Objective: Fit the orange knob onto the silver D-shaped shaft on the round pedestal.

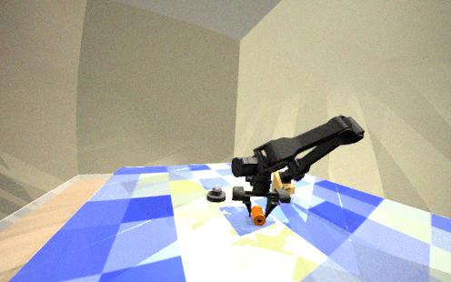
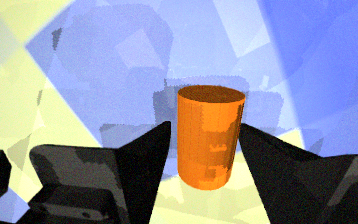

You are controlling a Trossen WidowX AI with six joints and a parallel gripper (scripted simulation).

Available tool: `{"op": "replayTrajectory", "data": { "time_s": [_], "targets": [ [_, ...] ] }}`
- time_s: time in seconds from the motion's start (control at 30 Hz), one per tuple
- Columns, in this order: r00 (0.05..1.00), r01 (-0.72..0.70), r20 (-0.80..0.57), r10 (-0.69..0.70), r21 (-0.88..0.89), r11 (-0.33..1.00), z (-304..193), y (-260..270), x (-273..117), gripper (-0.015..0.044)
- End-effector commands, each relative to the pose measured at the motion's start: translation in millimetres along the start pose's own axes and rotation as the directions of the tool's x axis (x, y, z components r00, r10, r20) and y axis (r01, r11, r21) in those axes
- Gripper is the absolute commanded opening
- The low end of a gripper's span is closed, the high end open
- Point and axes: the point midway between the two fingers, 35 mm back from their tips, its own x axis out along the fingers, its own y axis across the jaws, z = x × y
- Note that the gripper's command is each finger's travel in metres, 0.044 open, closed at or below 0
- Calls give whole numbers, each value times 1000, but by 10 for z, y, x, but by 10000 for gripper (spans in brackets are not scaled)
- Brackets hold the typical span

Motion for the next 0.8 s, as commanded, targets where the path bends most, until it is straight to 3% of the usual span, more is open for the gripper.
{"op": "replayTrajectory", "data": {
  "time_s": [0.0, 0.3, 0.67, 0.77],
  "targets": [
    [1000, 5, -3, -5, 3, 1000, -6, -7, 10, 240],
    [1000, 5, -3, -5, 3, 1000, -6, -7, 10, 180],
    [1000, 5, -3, -5, -2, 1000, 0, 2, -140, 180],
    [1000, 4, -3, -5, -84, 996, 0, 2, -140, 180]
  ]
}}
